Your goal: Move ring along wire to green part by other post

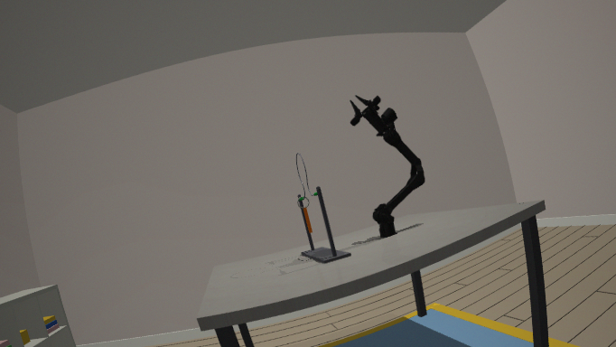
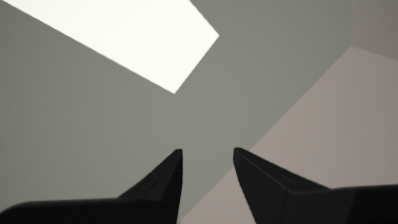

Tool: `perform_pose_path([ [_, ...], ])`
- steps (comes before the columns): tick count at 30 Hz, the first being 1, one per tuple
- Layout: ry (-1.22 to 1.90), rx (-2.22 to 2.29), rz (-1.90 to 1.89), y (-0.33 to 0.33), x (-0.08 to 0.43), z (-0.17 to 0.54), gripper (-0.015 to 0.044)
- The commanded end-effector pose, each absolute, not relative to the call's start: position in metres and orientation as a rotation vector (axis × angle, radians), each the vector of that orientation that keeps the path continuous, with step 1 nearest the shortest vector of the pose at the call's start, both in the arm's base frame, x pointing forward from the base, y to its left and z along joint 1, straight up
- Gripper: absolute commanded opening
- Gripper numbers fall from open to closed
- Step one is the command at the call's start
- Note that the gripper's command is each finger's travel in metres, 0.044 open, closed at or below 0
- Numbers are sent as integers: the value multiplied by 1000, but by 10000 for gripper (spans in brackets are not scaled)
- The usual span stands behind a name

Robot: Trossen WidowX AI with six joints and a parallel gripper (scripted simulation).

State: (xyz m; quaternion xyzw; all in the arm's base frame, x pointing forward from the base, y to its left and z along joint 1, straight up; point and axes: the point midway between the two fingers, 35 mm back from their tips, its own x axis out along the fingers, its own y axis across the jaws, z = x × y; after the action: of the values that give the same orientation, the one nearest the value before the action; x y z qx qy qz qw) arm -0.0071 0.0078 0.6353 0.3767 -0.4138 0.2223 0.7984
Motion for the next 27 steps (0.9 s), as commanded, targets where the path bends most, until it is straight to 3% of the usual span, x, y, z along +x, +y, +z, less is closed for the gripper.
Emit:
perform_pose_path([
  [1,-823,667,330,7,62,624,160],
  [15,-584,275,-38,-62,223,541,160],
  [27,-326,27,-284,-168,285,425,160],
])
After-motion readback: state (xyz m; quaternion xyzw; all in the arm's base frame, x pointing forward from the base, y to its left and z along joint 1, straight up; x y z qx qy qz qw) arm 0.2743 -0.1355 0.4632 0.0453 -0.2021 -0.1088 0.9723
